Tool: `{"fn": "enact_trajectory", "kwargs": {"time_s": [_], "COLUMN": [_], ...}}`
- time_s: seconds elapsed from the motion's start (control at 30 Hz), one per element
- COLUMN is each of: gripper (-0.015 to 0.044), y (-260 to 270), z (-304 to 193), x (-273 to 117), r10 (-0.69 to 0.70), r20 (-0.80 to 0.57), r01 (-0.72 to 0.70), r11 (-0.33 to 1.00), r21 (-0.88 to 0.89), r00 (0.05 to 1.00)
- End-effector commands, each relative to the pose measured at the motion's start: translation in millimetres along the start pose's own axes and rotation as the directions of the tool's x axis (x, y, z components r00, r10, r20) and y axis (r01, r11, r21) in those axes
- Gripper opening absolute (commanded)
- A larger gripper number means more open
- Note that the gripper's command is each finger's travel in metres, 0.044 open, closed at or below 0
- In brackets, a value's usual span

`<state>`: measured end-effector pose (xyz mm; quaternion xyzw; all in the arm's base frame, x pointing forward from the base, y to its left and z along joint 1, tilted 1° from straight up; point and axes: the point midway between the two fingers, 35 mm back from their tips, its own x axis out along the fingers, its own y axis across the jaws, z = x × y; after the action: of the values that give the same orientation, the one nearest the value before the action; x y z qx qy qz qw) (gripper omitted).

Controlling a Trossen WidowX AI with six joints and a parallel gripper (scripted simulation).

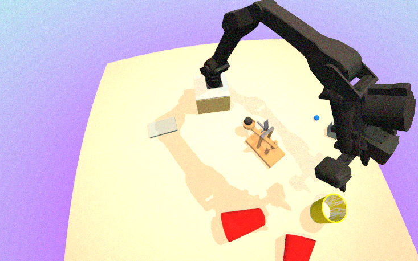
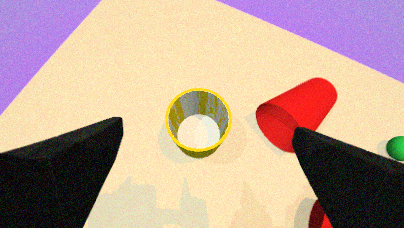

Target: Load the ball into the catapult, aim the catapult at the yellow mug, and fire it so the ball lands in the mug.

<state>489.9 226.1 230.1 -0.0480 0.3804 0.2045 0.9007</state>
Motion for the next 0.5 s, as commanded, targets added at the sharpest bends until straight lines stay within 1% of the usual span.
{"fn": "enact_trajectory", "kwargs": {"time_s": [0.0, 0.23, 0.47], "gripper": [0.044, 0.044, 0.0256], "y": [0.6, 0.6, 0.6], "z": [-0.2, -0.2, -0.2], "x": [0.0, 0.0, 0.0], "r10": [0.005, 0.005, 0.005], "r20": [0.002, 0.002, 0.002], "r01": [-0.005, -0.005, -0.005], "r11": [1.0, 1.0, 1.0], "r21": [0.006, 0.006, 0.006], "r00": [1.0, 1.0, 1.0]}}
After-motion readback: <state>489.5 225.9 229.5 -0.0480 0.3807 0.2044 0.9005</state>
